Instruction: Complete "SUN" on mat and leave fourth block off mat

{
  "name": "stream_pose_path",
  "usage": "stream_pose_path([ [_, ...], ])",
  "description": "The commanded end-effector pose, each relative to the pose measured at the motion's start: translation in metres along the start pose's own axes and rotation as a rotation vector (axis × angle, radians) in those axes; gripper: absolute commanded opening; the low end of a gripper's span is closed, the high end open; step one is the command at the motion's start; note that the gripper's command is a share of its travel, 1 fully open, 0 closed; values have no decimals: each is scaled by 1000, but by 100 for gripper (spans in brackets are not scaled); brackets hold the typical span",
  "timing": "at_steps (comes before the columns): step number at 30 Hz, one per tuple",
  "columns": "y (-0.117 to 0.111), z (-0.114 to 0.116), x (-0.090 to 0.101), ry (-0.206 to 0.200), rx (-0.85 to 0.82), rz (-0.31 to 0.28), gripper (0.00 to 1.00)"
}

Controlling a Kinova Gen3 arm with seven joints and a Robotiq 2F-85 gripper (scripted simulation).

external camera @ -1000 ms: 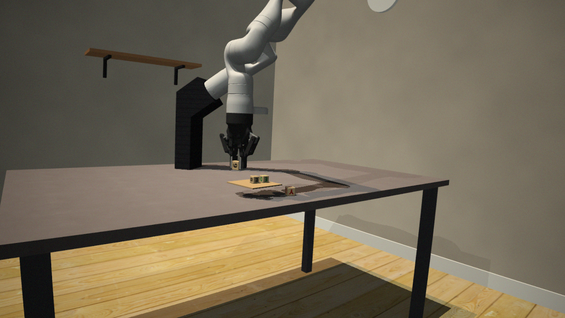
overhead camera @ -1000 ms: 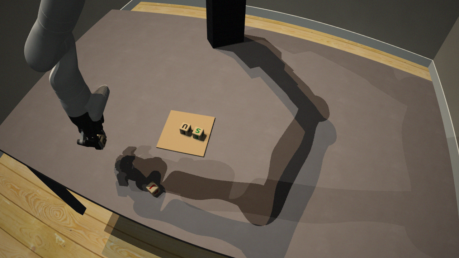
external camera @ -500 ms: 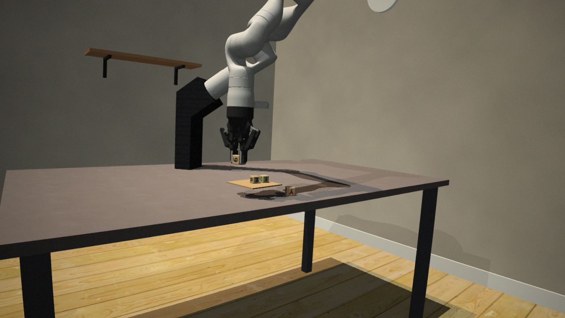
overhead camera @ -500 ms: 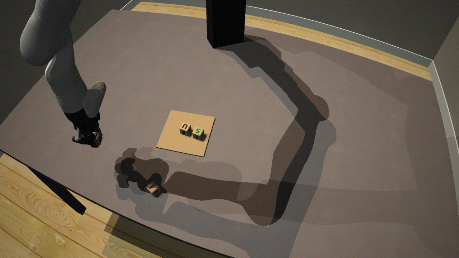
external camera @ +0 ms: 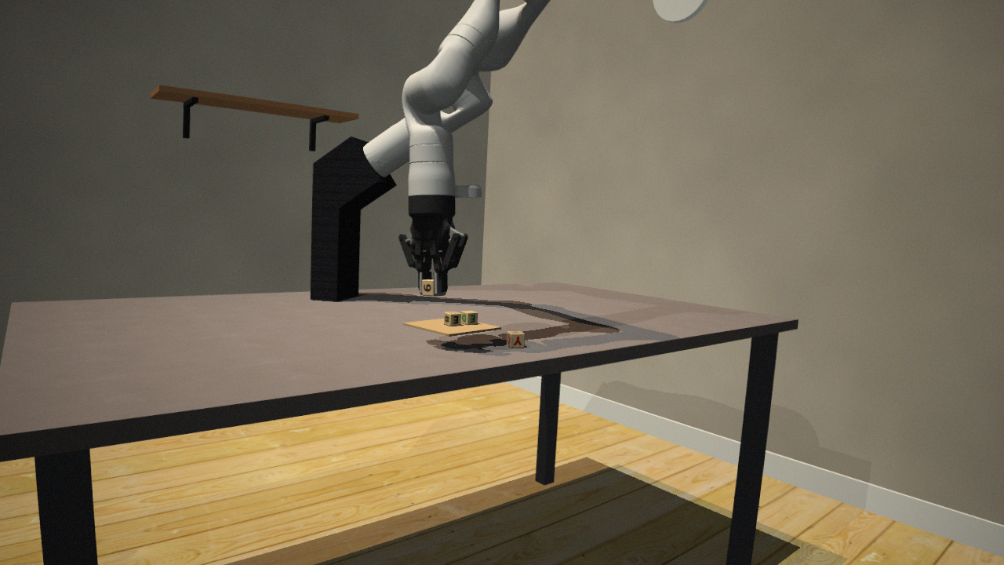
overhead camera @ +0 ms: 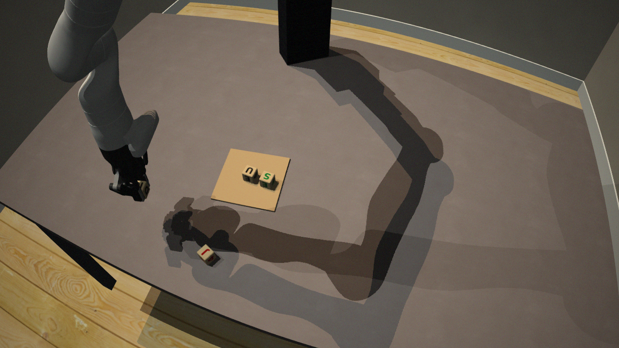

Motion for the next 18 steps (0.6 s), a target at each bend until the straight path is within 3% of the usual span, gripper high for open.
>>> stream_pose_path([
  [1,-13,-11,2,13,-35,9,21],
  [9,-60,-43,2,44,-139,0,21],
  [12,-66,-48,2,43,-153,-3,21],
  [18,-105,-81,8,13,-228,-13,21],
])
Point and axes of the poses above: the point where the finger pads meet when closed, its own x axis back along the fingers, its own z axis across the jaws, y = z × x, the point moved 7 cm from there along x, back along the fingers, and after that the axes turned 1 degree about x, right-handed, at the moved point
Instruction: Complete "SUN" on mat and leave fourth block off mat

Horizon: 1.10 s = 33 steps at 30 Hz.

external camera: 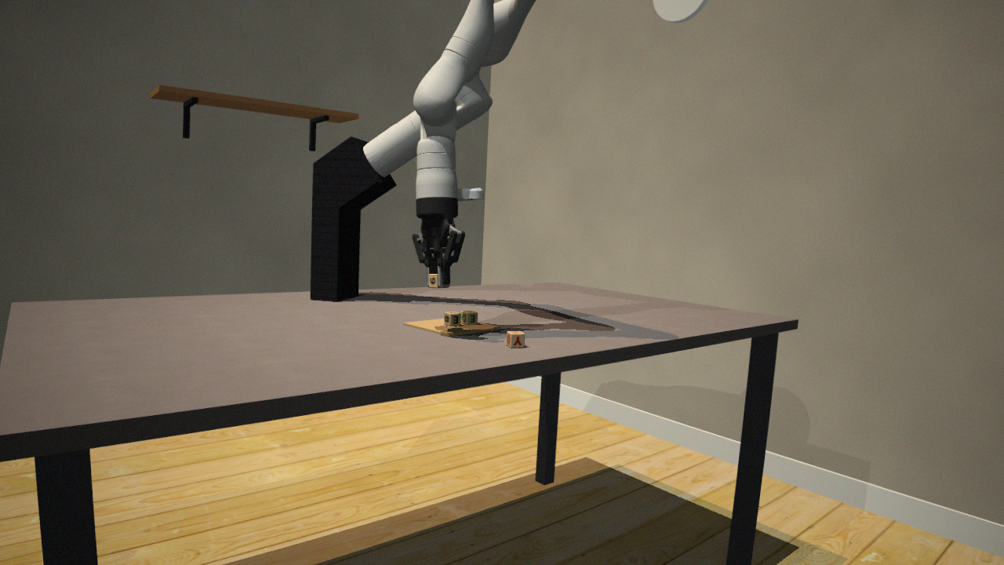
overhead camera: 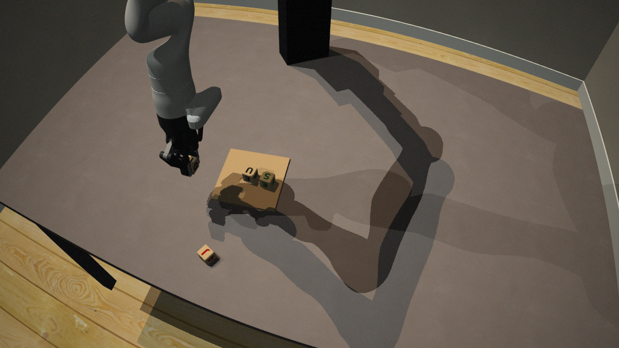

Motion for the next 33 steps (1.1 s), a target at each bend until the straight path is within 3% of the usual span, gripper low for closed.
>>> stream_pose_path([
  [1,-16,-21,7,-28,-30,1,21],
  [9,-44,-57,18,-81,-82,-7,21],
  [33,-50,-65,21,-94,-92,-8,21],
])
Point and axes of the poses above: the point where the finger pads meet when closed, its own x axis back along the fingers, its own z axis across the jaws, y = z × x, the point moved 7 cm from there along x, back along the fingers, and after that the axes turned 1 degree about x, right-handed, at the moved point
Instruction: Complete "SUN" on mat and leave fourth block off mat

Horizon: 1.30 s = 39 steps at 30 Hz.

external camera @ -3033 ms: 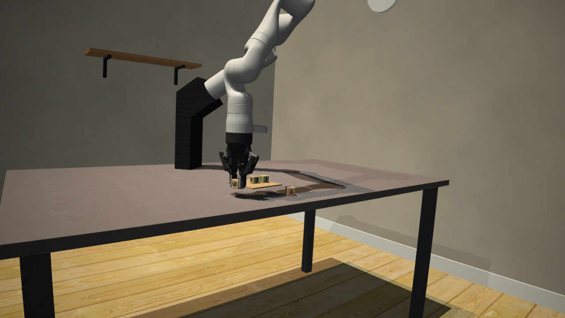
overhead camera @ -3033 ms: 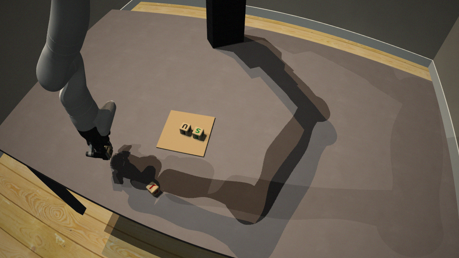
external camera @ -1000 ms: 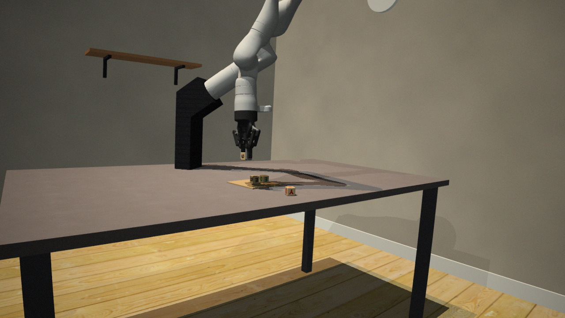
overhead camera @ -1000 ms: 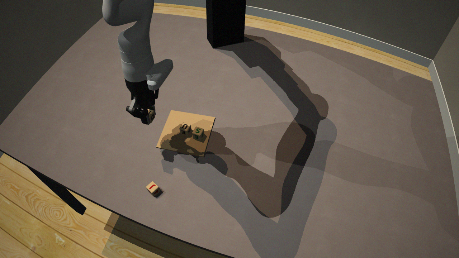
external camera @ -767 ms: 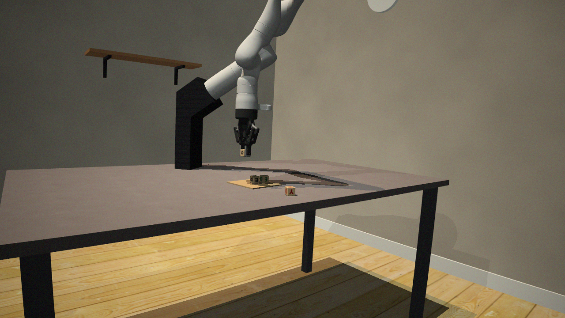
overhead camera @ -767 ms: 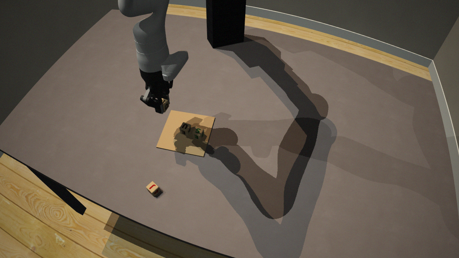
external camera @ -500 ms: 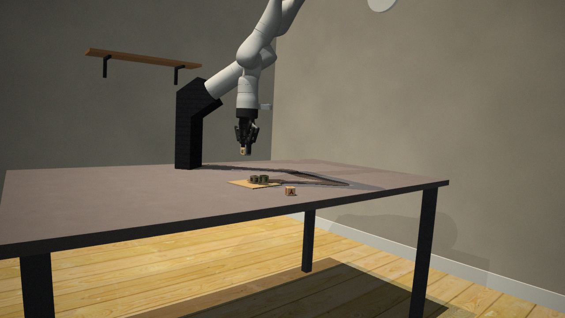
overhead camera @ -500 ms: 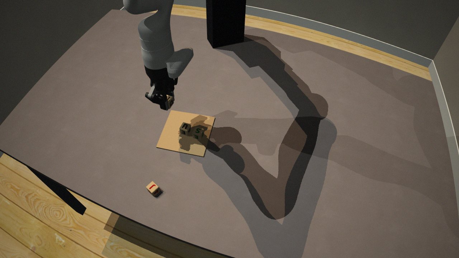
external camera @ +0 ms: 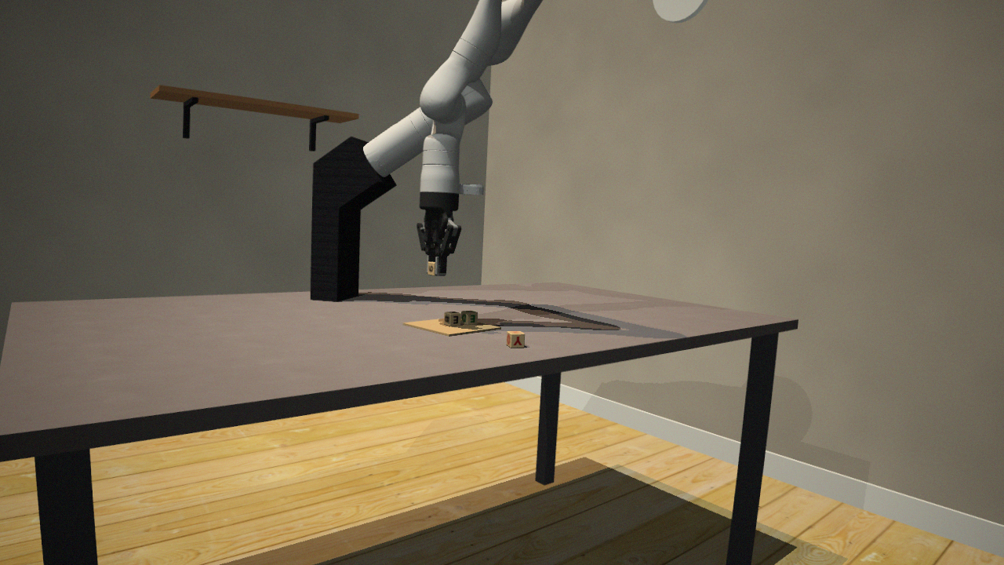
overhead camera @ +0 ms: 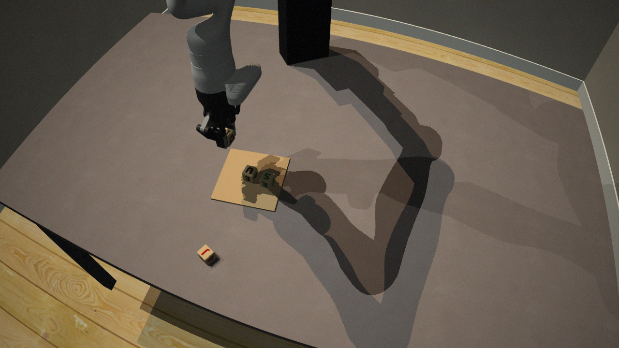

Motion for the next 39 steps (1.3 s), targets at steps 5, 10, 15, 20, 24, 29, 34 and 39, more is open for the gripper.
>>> stream_pose_path([
  [5,0,0,-4,1,0,-1,21],
  [10,0,0,-17,1,0,-1,21],
  [15,0,0,-29,1,0,-1,21],
  [20,0,0,-53,1,0,-1,21],
  [24,0,-1,-74,1,0,-1,21],
  [29,0,-1,-86,1,0,-1,21],
  [34,0,-1,-96,1,0,-1,21],
  [39,0,-1,-96,1,0,-1,21],
])
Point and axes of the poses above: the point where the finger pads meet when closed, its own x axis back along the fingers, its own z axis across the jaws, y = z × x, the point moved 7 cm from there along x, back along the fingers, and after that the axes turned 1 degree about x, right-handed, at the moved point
